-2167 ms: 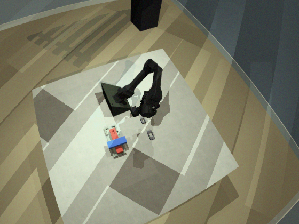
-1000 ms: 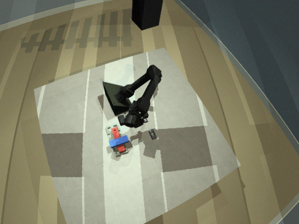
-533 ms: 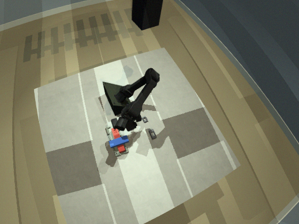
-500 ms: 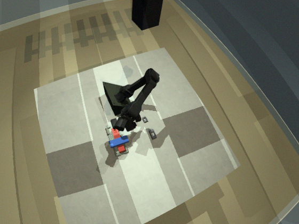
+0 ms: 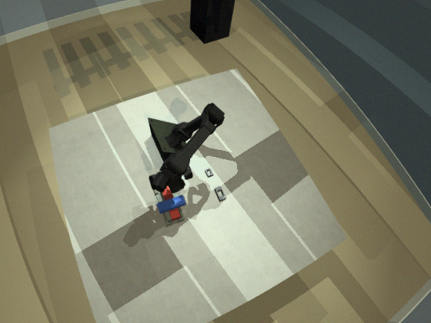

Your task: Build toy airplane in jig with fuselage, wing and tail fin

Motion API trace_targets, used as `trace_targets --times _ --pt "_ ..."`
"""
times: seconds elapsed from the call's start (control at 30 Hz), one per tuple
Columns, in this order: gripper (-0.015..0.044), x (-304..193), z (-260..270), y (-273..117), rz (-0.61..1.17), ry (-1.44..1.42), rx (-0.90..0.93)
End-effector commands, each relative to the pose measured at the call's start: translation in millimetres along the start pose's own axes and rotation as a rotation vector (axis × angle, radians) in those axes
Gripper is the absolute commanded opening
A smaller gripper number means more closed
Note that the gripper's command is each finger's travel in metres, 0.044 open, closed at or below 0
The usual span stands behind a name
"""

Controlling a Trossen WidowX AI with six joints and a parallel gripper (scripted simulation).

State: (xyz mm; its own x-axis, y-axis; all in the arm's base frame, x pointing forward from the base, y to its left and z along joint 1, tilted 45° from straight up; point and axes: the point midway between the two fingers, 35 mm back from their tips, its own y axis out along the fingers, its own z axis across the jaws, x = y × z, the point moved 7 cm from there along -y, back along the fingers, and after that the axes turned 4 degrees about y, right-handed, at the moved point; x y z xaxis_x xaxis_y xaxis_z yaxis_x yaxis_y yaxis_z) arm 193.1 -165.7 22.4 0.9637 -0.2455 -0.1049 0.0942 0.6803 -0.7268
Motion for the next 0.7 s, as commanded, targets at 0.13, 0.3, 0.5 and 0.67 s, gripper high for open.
trace_targets --times 0.13,0.3,0.5,0.67 --pt "0.0 -4 -26 10 0.001 -0.013 0.005" --pt "0.0026 -6 -33 14 0.001 -0.018 0.009" --pt "0.0065 -6 -33 14 0.001 -0.018 0.009" --pt "0.0065 -6 -33 14 0.001 -0.018 0.009"
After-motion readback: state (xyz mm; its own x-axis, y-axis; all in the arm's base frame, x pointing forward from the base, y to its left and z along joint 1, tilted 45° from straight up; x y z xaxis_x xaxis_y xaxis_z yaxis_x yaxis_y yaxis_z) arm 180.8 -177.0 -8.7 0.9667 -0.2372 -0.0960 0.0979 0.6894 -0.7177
